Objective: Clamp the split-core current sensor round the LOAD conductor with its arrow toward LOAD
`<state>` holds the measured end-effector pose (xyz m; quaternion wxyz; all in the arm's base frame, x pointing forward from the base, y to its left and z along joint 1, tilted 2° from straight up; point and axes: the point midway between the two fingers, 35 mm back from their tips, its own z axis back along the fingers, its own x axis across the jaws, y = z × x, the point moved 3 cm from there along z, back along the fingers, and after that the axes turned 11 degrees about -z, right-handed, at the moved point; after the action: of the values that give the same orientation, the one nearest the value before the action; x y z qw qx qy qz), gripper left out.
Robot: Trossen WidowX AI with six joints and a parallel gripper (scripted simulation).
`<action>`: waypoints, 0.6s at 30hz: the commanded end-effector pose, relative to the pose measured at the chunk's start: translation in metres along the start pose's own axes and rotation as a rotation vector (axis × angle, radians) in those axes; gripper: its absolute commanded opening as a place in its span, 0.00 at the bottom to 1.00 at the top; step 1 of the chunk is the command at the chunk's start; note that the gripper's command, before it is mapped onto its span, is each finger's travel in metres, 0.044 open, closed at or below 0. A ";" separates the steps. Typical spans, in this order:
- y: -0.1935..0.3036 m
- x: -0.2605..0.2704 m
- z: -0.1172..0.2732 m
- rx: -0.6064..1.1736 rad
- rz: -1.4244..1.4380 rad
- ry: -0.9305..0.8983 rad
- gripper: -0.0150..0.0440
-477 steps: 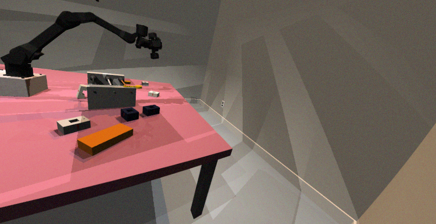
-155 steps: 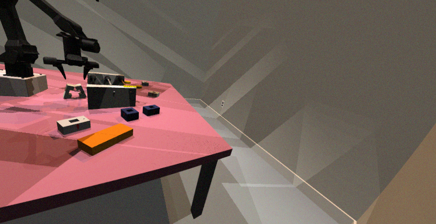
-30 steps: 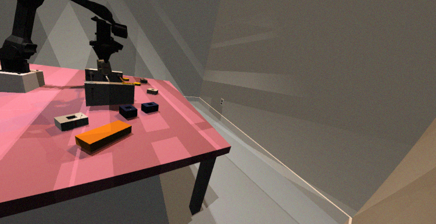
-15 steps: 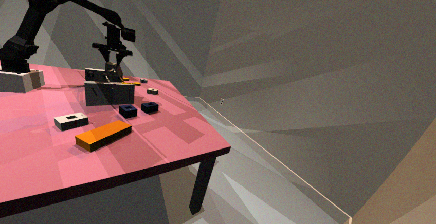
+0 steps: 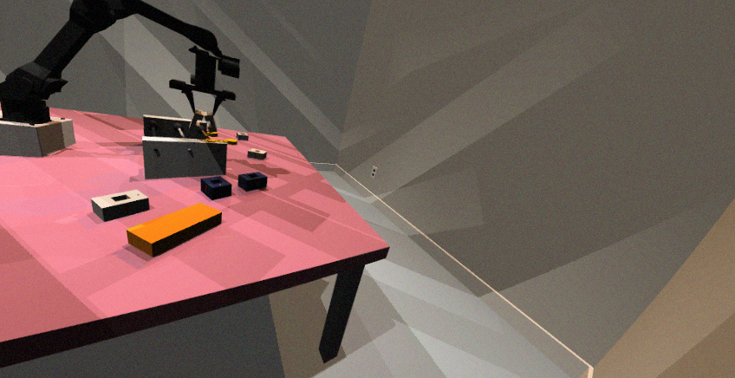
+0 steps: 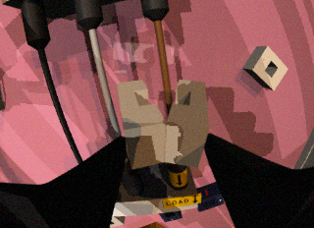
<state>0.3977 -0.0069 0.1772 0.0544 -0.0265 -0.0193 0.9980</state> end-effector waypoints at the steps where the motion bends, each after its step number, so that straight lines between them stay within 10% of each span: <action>1: -0.005 -0.010 -0.003 0.003 0.130 0.005 0.25; 18: -0.005 -0.011 -0.023 0.003 0.136 0.005 0.25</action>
<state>0.4111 -0.0021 0.1621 -0.0110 -0.0341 -0.0174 0.9992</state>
